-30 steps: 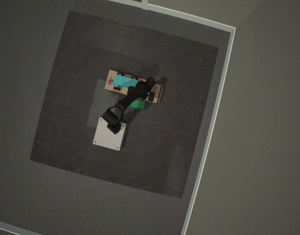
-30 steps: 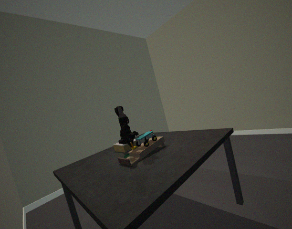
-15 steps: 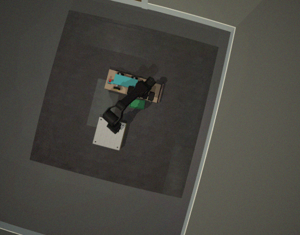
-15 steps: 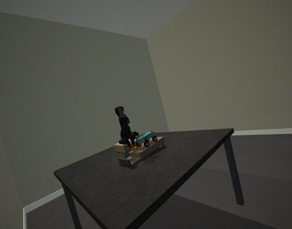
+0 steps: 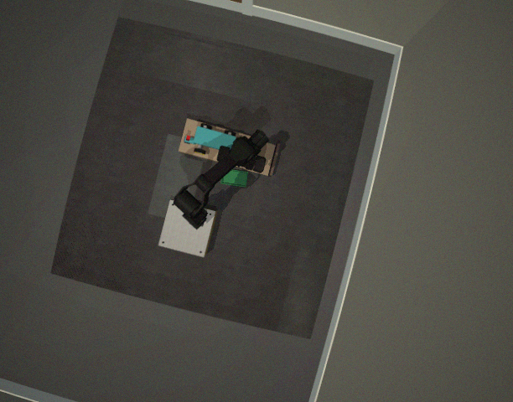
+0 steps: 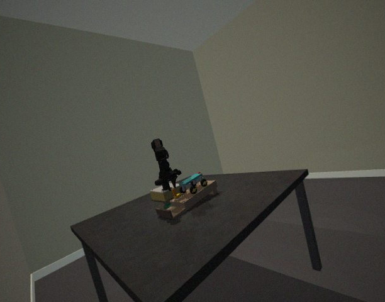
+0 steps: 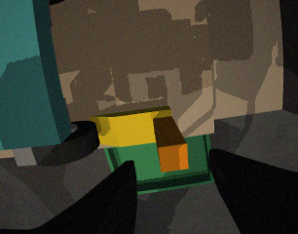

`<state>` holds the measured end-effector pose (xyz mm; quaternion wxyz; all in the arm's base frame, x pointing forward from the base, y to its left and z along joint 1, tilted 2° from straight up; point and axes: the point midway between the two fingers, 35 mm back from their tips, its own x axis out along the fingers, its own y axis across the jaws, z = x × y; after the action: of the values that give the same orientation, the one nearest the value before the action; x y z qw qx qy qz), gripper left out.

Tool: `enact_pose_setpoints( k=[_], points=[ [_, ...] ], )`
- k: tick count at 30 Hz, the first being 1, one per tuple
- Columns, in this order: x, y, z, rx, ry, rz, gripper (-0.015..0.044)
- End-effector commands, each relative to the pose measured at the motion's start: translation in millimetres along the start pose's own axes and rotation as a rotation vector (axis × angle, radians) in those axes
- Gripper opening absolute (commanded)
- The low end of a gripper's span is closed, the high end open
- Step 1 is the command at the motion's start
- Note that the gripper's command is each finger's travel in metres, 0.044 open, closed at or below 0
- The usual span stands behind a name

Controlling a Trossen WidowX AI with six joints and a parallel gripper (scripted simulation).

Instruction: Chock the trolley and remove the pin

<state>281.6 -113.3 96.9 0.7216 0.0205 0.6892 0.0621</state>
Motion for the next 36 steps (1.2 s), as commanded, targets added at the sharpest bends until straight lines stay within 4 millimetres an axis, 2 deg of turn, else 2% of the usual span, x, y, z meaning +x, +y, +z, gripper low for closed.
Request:
enact_pose_setpoints(
  k=[1, 7, 8, 11, 13, 14, 15, 26, 36],
  points=[
    [-14.8, -0.1, 1.2, -0.003, -0.008, 0.001, 0.019],
    [-28.6, -0.2, 2.0, -0.003, -0.008, 0.001, 0.019],
    [-20.2, -0.6, 0.8, 0.001, -0.003, -0.001, 0.0216],
    [-20.2, -0.6, 0.8, 0.001, -0.003, -0.001, 0.0295],
    [-28.6, 0.4, 9.3, -0.003, -0.053, -0.009, 0.0242],
    [-39.7, 1.9, 19.5, -0.009, -0.116, -0.018, 0.0216],
    [-45.9, 6.2, 26.0, 0.012, -0.149, -0.016, 0.019],
    [-46.5, 58.5, 42.9, 0.403, -0.124, 0.072, 0.019],
    [-47.4, 107.9, 50.3, 0.759, -0.067, 0.137, 0.019]
  ],
)
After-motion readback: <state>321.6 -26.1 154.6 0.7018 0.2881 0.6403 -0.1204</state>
